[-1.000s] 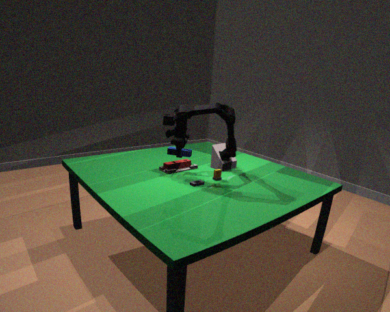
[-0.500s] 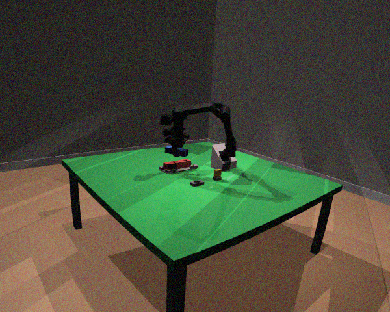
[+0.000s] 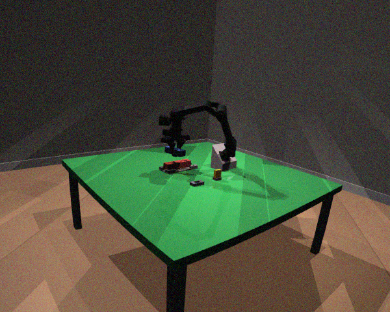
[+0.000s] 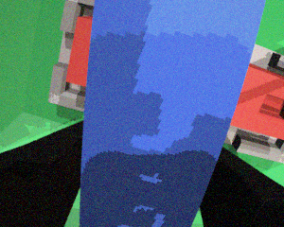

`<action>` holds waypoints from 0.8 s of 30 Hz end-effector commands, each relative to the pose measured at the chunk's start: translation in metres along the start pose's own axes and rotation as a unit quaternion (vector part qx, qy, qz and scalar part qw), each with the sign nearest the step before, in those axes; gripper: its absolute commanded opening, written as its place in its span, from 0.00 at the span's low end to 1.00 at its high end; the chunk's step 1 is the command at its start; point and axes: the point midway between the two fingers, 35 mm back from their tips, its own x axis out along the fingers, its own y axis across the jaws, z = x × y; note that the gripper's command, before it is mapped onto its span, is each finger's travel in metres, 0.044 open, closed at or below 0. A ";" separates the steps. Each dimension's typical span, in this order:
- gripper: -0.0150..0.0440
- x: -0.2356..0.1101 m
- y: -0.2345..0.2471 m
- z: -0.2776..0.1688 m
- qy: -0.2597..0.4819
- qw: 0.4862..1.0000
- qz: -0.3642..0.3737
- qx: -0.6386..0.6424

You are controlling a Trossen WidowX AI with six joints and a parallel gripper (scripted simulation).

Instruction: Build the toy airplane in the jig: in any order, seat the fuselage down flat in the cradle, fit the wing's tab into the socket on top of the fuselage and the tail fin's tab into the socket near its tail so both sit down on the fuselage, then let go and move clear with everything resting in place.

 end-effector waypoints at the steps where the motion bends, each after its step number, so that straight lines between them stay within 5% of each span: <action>1: 0.25 0.005 -0.010 0.011 0.003 0.999 0.000 0.042; 4: 0.25 0.006 -0.012 0.014 0.003 0.999 0.000 0.054; 12: 0.59 0.006 -0.012 0.014 0.003 0.999 0.000 0.054; 24: 0.59 0.006 -0.012 0.014 0.003 0.999 0.000 0.054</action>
